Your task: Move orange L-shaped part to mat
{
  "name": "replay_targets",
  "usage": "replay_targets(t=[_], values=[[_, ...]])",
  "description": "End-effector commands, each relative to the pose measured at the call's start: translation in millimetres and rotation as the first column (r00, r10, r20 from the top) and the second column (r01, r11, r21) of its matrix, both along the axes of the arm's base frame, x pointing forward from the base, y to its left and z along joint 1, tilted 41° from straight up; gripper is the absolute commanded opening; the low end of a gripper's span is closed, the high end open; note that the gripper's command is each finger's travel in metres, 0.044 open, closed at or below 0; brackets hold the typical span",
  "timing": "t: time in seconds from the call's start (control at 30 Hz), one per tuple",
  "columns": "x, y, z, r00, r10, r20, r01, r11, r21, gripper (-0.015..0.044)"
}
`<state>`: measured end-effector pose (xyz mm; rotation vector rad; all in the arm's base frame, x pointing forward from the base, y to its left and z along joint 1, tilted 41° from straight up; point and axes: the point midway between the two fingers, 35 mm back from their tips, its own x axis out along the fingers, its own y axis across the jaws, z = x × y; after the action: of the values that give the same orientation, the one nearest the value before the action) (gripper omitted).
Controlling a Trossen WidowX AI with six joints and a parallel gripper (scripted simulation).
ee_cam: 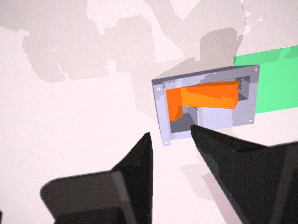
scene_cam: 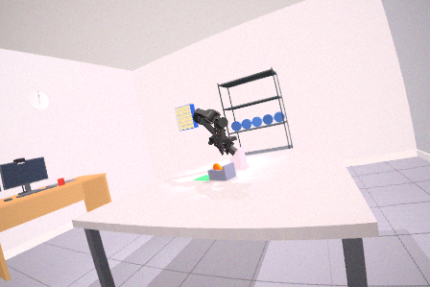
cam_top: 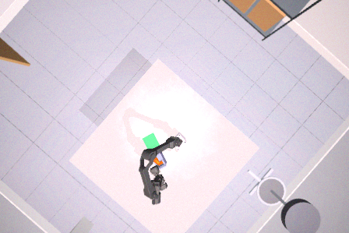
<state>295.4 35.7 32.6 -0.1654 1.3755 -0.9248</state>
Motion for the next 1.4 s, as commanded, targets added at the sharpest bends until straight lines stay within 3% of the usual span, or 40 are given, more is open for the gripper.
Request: replay_targets(t=[0.0,0.17,0.23,0.3,0.43,0.67,0.87,1.37], values=[[0.7,0.2,0.1,1.0,0.003,0.002,-0.003,1.0,0.001,0.018],[0.7,0.2,0.1,1.0,0.003,0.002,-0.003,1.0,0.001,0.018],[0.1,-1.4,1.7,0.999,0.035,-0.026,-0.035,0.999,0.005,0.0233],[-1.2,-5.0,5.2,0.99,0.109,-0.089,-0.108,0.994,0.017,0.028],[-6.0,-16.6,16.3,0.896,0.343,-0.282,-0.332,0.939,0.089,0.028],[-17.8,-38.7,36.5,0.47,0.697,-0.541,-0.636,0.693,0.339,0.028],[-28.6,-54.7,50.5,0.021,0.811,-0.585,-0.694,0.433,0.575,0.028],[-29.0,-56.0,50.0,0.007,0.812,-0.584,-0.693,0.425,0.582,0.028]])
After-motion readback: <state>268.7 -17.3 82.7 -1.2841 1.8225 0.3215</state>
